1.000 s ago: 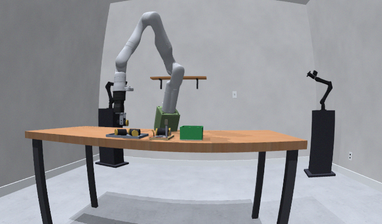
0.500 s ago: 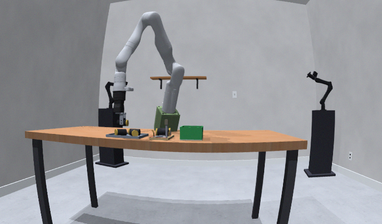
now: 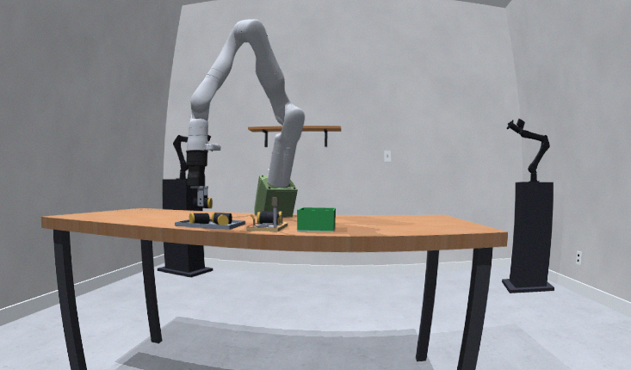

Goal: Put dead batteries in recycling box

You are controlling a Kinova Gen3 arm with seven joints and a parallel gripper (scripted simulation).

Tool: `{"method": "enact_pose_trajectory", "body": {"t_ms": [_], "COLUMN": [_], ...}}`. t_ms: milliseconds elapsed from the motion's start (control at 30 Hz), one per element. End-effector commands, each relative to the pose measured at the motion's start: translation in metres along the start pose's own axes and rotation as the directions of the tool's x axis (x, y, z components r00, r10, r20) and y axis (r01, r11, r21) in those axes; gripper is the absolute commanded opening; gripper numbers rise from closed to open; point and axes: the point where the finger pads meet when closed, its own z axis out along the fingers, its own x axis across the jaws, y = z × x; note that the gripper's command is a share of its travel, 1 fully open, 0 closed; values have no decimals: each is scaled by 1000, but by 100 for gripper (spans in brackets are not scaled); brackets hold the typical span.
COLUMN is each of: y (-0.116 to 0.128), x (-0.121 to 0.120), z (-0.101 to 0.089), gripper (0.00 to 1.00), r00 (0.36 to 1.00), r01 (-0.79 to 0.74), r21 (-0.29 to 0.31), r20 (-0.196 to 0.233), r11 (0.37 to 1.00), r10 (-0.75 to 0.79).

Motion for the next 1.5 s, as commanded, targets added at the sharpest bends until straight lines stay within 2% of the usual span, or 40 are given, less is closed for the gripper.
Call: {"method": "enact_pose_trajectory", "body": {"t_ms": [0,267,467,800,833,1467], "y": [0,0,0,0,0,0], "x": [0,0,0,0,0,0], "z": [3,37,44,44,44,44], "gripper": [57,57,57,57,90,90], "r00": [1000,1000,1000,1000,1000,1000], "r01": [0,0,0,0,0,0], "r21": [-1,-1,-1,-1,-1,-1], "r20": [-1,-1,-1,-1,-1,-1], "r11": [1000,1000,1000,1000,1000,1000], "r10": [0,0,0,0,0,0]}}
